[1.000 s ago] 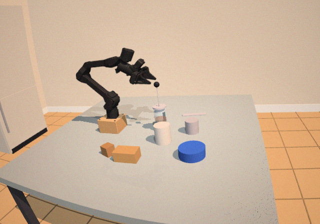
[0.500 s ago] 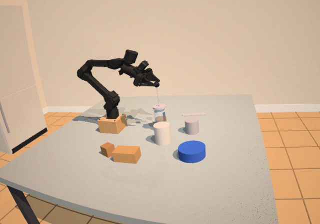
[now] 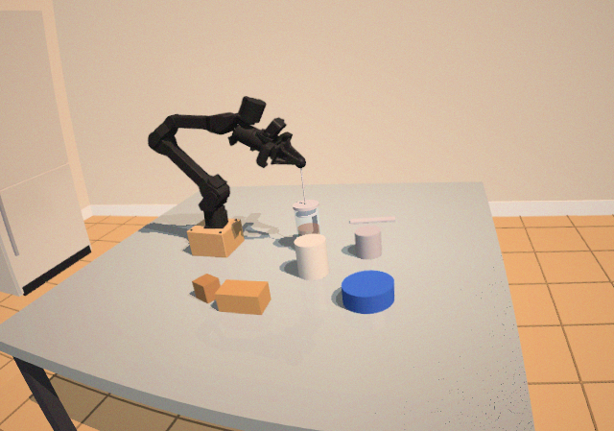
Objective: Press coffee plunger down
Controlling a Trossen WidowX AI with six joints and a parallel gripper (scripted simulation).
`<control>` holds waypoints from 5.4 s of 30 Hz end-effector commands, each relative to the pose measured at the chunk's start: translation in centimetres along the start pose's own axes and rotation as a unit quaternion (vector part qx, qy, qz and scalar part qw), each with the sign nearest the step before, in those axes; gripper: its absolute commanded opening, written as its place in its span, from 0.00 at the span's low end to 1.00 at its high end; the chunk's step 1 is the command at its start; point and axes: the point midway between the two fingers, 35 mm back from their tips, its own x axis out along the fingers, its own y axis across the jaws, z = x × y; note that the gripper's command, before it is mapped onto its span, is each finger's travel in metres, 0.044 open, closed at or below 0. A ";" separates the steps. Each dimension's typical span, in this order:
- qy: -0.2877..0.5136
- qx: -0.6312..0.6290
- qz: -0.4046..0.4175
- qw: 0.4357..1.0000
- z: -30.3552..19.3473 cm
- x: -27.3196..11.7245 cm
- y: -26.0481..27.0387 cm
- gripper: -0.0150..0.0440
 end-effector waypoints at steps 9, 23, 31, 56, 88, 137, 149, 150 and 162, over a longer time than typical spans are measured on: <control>0.000 0.002 -0.001 1.000 -0.2 0.1 0.0 0.46; 0.000 0.002 -0.001 1.000 -1.8 1.6 0.0 0.46; 0.000 0.002 -0.001 1.000 -2.8 2.5 0.0 0.46; 0.000 0.002 -0.001 1.000 -6.0 5.1 0.0 0.46; -0.001 0.002 -0.001 1.000 -6.3 7.9 0.2 0.46; -0.010 -0.001 0.000 1.000 -5.2 8.4 0.2 0.55; -0.010 -0.001 0.000 1.000 -5.2 8.4 0.2 1.00; -0.010 -0.001 0.000 1.000 -5.2 8.4 0.2 1.00; -0.008 0.001 0.000 1.000 -2.1 3.7 0.1 1.00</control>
